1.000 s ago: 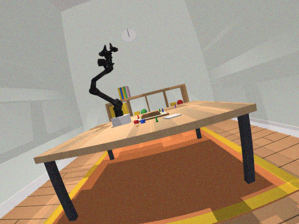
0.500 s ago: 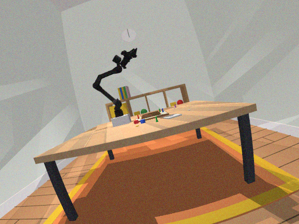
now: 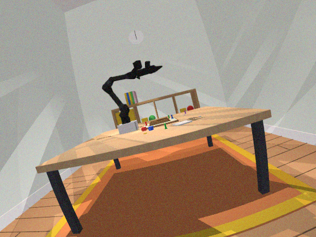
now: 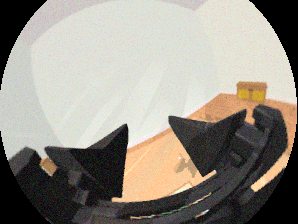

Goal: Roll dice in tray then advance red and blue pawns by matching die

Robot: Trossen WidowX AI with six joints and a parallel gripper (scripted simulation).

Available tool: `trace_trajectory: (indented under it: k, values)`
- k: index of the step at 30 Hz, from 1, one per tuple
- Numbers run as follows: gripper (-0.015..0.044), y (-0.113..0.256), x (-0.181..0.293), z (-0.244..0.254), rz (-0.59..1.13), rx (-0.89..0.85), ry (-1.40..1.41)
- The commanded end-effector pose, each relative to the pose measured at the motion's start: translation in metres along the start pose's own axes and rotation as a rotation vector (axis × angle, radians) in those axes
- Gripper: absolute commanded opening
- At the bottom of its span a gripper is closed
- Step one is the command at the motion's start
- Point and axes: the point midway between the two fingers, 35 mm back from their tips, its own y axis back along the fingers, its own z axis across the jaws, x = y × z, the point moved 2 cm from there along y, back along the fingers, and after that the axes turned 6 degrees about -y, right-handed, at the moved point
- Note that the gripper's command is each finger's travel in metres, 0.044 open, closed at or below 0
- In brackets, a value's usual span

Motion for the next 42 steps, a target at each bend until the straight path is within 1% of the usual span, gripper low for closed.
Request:
trace_trajectory:
  k: [1,6,12,19,26,28,34,38,42]
  values:
    - [0.0275,-0.010,0.044,-0.044,0.173,0.126,0.062]
    - [0.0275,-0.007,0.096,-0.104,0.400,0.283,0.118]
    - [0.0275,0.022,0.155,-0.171,0.693,0.445,0.140]
    - [0.0275,0.086,0.217,-0.230,1.070,0.576,0.082]
    - [0.0275,0.163,0.262,-0.258,1.430,0.614,-0.071]
    - [0.0275,0.170,0.266,-0.260,1.462,0.612,-0.091]
    - [0.0275,0.169,0.264,-0.263,1.462,0.612,-0.091]
    - [0.0275,0.170,0.277,-0.267,1.462,0.612,-0.091]
    - [0.0275,0.170,0.280,-0.268,1.462,0.612,-0.091]
